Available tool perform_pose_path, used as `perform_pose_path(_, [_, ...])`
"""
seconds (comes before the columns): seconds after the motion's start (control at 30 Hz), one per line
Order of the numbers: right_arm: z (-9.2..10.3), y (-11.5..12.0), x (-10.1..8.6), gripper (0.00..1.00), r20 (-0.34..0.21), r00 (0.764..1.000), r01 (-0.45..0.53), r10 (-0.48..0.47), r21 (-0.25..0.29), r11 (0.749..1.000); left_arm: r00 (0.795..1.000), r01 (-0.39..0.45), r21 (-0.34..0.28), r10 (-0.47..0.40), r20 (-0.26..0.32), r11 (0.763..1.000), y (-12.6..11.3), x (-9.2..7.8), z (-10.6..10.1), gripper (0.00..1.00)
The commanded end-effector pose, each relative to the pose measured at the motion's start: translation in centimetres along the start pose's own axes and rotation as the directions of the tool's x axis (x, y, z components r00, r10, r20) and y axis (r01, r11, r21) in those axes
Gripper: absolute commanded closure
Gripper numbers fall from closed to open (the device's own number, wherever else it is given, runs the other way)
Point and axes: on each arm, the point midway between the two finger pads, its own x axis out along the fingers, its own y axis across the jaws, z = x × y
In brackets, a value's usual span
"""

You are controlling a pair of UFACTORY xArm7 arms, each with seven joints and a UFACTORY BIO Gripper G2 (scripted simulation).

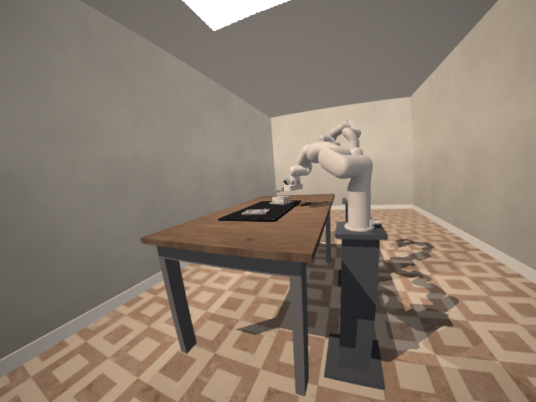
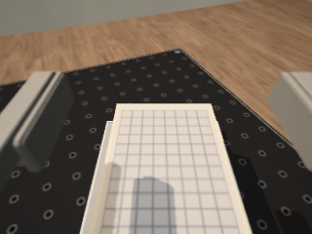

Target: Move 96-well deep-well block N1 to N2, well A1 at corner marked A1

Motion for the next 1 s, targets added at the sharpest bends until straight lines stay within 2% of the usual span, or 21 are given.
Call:
perform_pose_path(0.0, [0.0, 0.0, -0.1, 0.00, 0.002, 1.000, 0.000, 0.000, 0.000, 1.000, 1.000, 0.000, -0.003, 0.000, 0.005, 1.000, 0.0, 0.1, 0.4, 0.63])
perform_pose_path(0.17, [0.0, 0.0, -0.1, 0.00, 0.002, 1.000, 0.000, 0.000, 0.000, 1.000, 1.000, 0.000, -0.003, 0.000, 0.005, 1.000, 0.0, 0.1, 0.4, 0.63])
perform_pose_path(0.23, [0.0, 0.0, -0.1, 0.00, 0.002, 1.000, 0.000, 0.000, 0.000, 1.000, 0.998, -0.067, -0.003, 0.067, 0.005, 0.998, 0.6, -0.3, 1.0, 0.63])
perform_pose_path(0.3, [0.0, 0.0, -0.1, 0.00, 0.002, 1.000, 0.000, 0.000, 0.000, 1.000, 0.998, -0.067, -0.003, 0.067, 0.005, 0.998, 0.6, -0.3, 1.0, 0.63])
perform_pose_path(0.37, [0.0, 0.0, -0.1, 0.00, 0.002, 1.000, 0.000, 0.000, 0.000, 1.000, 0.991, -0.133, -0.004, 0.133, 0.004, 0.991, 1.2, -0.8, 1.7, 0.63])
perform_pose_path(0.5, [0.0, 0.0, -0.1, 0.00, 0.002, 1.000, 0.000, 0.000, 0.000, 1.000, 0.965, -0.264, -0.004, 0.264, 0.004, 0.965, 2.4, -1.7, 3.0, 0.63])
perform_pose_path(0.67, [0.0, 0.0, -0.1, 0.00, 0.002, 1.000, 0.000, 0.000, 0.000, 1.000, 0.914, -0.407, -0.005, 0.407, 0.003, 0.914, 4.0, -2.7, 4.6, 0.63])
perform_pose_path(0.97, [0.0, 0.0, -0.1, 0.00, 0.002, 1.000, 0.000, 0.000, 0.000, 1.000, 0.914, -0.407, -0.004, 0.407, 0.003, 0.914, 6.1, -4.2, 6.9, 0.63])
